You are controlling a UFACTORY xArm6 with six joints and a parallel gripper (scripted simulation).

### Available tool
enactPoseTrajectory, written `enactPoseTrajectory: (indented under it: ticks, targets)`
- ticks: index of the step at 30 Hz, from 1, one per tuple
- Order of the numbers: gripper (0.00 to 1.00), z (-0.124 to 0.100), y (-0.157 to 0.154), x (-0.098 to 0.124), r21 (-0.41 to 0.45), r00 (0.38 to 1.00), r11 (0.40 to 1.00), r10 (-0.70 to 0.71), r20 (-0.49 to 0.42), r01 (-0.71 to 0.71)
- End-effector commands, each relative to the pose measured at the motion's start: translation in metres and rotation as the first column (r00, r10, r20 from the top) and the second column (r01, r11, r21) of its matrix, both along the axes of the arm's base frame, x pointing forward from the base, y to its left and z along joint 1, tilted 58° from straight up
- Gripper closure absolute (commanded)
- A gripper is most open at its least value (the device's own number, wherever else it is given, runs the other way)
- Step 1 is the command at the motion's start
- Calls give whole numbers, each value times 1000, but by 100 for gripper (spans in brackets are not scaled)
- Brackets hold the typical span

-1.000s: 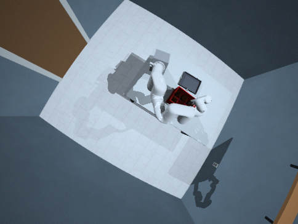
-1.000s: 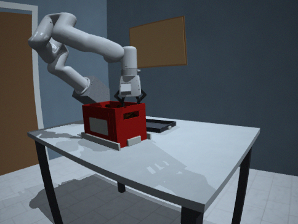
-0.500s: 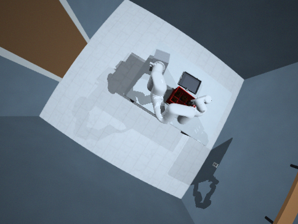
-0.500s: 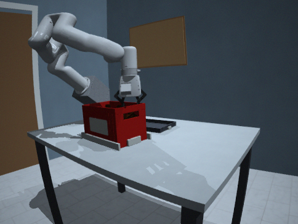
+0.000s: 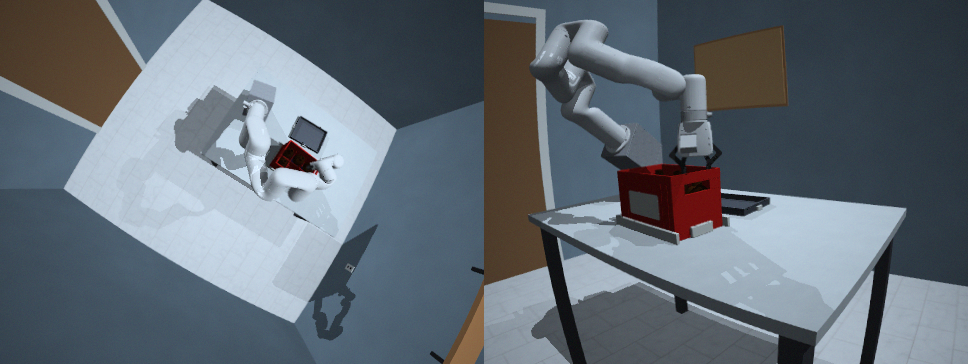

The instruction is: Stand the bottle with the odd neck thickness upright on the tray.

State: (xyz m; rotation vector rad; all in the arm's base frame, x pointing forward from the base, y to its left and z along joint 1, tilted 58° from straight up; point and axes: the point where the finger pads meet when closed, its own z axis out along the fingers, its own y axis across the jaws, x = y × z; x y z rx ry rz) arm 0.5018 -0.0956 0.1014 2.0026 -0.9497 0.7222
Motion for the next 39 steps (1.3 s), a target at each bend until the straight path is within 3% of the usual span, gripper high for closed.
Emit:
enactPoseTrajectory:
  ticks: [1, 24, 38, 39]
  targets:
    - [35, 5, 7, 0, 1, 1000, 1000, 2, 2, -2]
    - [35, 39, 61, -10, 1, 1000, 1000, 2, 2, -2]
    - [35, 44, 70, -12, 1, 1000, 1000, 2, 2, -2]
    - [100, 44, 70, -12, 1, 1000, 1000, 2, 2, -2]
